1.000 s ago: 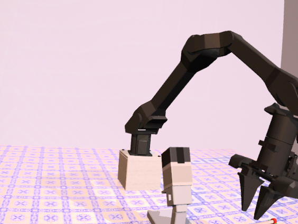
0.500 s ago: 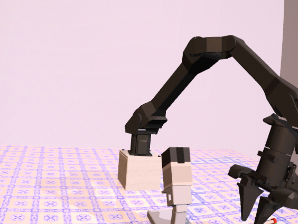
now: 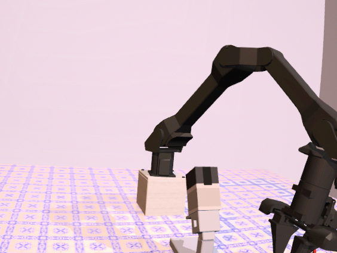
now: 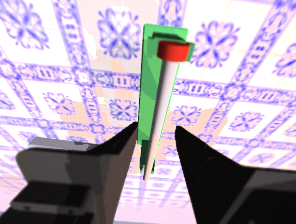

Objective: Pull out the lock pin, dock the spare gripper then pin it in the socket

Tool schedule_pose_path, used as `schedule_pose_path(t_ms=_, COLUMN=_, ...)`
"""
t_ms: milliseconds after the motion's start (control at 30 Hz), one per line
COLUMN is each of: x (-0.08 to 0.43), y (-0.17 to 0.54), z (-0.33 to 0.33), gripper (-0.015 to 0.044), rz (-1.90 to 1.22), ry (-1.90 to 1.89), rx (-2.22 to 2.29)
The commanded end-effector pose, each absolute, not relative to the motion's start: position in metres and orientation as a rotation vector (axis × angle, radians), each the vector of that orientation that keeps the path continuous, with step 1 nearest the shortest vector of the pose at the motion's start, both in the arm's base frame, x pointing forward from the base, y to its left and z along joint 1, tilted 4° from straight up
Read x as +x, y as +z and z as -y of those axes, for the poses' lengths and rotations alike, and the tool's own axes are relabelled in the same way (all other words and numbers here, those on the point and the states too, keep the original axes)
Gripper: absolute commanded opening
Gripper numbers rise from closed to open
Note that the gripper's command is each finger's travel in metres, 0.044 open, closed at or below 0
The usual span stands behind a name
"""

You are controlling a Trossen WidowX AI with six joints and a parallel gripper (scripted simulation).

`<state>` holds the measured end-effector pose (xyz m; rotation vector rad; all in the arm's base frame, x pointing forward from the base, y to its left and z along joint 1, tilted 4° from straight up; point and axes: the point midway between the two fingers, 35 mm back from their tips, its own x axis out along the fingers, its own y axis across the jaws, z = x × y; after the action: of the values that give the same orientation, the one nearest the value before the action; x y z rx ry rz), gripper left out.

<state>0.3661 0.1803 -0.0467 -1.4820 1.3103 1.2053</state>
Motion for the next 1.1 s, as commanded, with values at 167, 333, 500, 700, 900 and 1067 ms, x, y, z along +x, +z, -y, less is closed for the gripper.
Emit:
schedule_pose_path(t_ms=167, x=0.363, y=-0.061, z=-0.179, gripper=0.0180, rz=-1.318, ry=1.203, rx=-1.480)
schedule_pose_path(t_ms=333, x=0.363, y=-0.061, z=-0.179, gripper=0.0180, rz=-1.318, ry=1.203, rx=-1.480)
schedule_pose_path(t_ms=500, x=0.363, y=-0.061, z=-0.179, gripper=0.0049, rz=-1.318, ry=1.203, rx=-1.480)
schedule_pose_path(t_ms=700, x=0.363, y=-0.061, z=-0.179, gripper=0.0000, rz=-1.318, ry=1.203, rx=-1.480)
schedule_pose_path(t_ms=900, x=0.363, y=-0.061, z=-0.179, gripper=0.0000, rz=-1.318, ry=1.203, rx=-1.480)
schedule_pose_path(t_ms=1067, x=0.364, y=-0.047, z=-0.179, gripper=0.0000, rz=-1.318, ry=1.203, rx=-1.480)
